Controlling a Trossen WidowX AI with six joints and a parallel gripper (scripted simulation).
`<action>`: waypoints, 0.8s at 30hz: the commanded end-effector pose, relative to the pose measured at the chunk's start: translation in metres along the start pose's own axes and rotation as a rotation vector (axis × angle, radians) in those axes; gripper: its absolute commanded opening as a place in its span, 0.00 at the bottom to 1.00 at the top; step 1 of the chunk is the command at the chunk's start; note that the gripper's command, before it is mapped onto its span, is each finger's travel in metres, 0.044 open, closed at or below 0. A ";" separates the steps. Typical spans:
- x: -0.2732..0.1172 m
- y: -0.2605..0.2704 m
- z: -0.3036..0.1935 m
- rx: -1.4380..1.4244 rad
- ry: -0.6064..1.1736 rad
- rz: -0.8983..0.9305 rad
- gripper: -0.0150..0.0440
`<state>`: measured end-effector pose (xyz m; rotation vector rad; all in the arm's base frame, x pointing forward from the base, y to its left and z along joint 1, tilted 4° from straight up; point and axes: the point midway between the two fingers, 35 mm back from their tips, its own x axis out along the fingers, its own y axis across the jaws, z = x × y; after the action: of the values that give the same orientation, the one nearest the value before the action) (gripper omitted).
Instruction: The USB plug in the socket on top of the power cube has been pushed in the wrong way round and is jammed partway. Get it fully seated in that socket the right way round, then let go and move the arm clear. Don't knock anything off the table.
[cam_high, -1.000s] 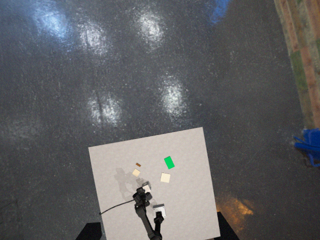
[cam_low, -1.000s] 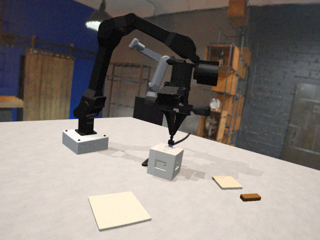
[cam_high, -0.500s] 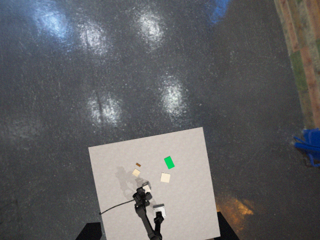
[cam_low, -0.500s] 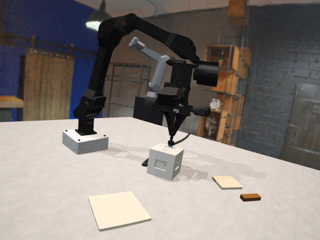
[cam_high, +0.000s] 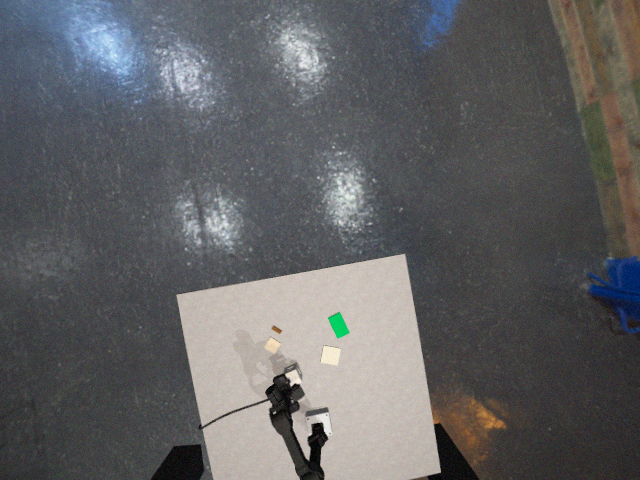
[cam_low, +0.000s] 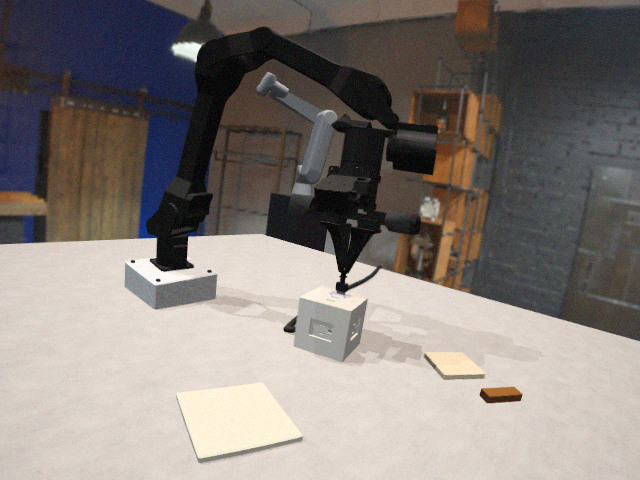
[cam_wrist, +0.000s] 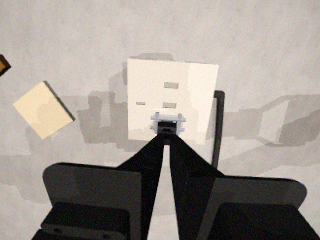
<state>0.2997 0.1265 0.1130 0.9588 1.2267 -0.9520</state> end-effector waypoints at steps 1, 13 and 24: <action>0.002 -0.001 0.001 -0.006 -0.004 -0.003 0.25; 0.003 -0.001 0.000 -0.006 -0.004 -0.003 0.25; 0.005 -0.001 0.000 -0.006 -0.004 -0.003 0.25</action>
<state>0.3002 0.1265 0.1110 0.9594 1.2257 -0.9507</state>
